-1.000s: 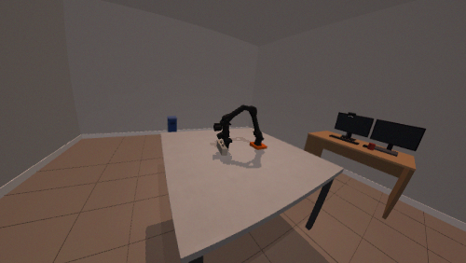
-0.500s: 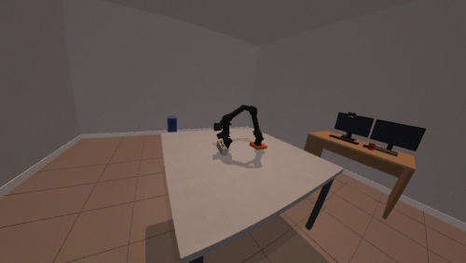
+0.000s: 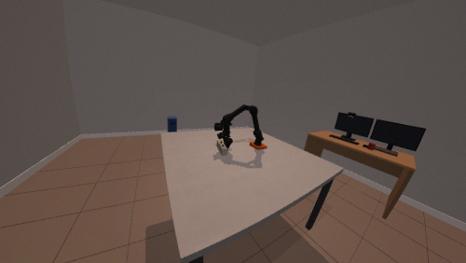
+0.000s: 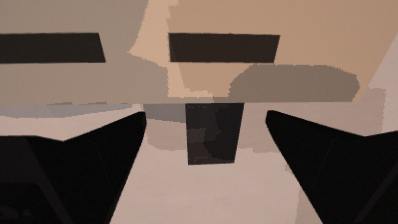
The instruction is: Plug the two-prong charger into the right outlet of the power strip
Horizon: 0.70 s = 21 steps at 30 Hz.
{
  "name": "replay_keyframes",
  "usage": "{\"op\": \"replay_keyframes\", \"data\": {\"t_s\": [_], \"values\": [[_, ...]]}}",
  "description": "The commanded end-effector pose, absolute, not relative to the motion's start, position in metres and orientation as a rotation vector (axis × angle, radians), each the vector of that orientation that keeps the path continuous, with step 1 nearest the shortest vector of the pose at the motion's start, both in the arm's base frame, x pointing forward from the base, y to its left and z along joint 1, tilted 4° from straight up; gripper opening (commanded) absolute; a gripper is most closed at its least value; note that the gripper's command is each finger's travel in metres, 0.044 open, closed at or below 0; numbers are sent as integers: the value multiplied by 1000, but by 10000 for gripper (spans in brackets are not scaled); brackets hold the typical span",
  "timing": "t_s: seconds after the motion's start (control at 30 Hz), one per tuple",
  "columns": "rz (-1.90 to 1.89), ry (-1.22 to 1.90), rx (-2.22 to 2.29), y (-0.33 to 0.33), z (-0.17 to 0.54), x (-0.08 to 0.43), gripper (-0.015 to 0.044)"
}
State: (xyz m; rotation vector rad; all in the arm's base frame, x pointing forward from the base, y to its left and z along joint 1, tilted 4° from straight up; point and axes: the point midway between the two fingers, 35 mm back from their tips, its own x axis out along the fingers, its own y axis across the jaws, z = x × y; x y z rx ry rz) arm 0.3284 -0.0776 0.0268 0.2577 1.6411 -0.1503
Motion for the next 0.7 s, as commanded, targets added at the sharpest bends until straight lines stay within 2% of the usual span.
{"op": "replay_keyframes", "data": {"t_s": [0.0, 0.67], "values": [[-151, 1642, 260, -77, 26, 325, 440], [-152, 1630, 259, -75, 26, 320, 440]]}}
